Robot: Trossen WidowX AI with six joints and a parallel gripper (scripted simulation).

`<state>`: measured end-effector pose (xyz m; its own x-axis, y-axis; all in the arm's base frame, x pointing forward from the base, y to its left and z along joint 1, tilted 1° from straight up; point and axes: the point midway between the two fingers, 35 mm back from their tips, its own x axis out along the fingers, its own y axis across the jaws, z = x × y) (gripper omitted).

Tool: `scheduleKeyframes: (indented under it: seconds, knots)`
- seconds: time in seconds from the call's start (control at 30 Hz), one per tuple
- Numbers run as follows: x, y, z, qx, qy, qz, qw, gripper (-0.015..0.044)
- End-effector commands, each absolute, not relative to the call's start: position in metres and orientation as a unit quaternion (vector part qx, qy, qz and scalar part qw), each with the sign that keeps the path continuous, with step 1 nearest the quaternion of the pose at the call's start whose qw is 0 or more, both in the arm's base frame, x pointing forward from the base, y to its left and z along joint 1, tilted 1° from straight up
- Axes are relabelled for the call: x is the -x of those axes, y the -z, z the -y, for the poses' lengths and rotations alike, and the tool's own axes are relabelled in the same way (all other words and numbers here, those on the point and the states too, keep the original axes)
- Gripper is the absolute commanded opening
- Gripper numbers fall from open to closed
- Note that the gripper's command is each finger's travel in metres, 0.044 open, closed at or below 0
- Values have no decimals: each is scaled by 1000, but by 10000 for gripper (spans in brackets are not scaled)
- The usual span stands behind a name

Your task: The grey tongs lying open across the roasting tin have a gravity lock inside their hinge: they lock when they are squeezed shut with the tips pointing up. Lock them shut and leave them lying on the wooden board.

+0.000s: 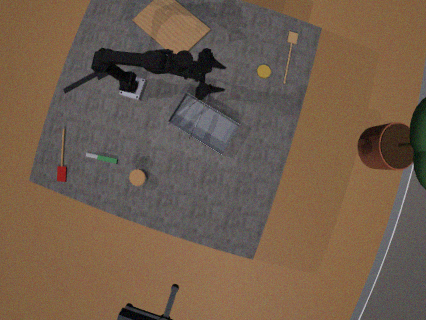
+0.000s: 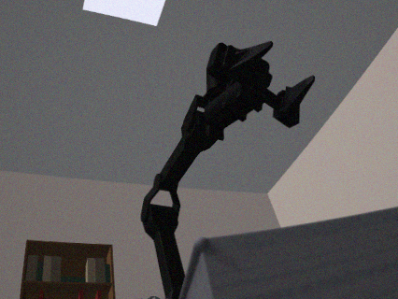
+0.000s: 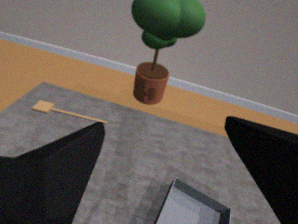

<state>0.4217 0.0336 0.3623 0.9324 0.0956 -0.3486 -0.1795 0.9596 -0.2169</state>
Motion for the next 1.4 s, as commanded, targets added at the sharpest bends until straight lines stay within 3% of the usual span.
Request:
scheduleKeyframes:
  seconds: [0.0,0.27,0.47,1.37]
  knots:
    - [-427,-302,-17,217,-92,-278,931,440]
    - [-397,-180,17,365,-235,-492,754,440]
    - [-352,-124,35,396,-384,-577,602,440]
    - [-357,-102,37,396,-389,-579,597,440]
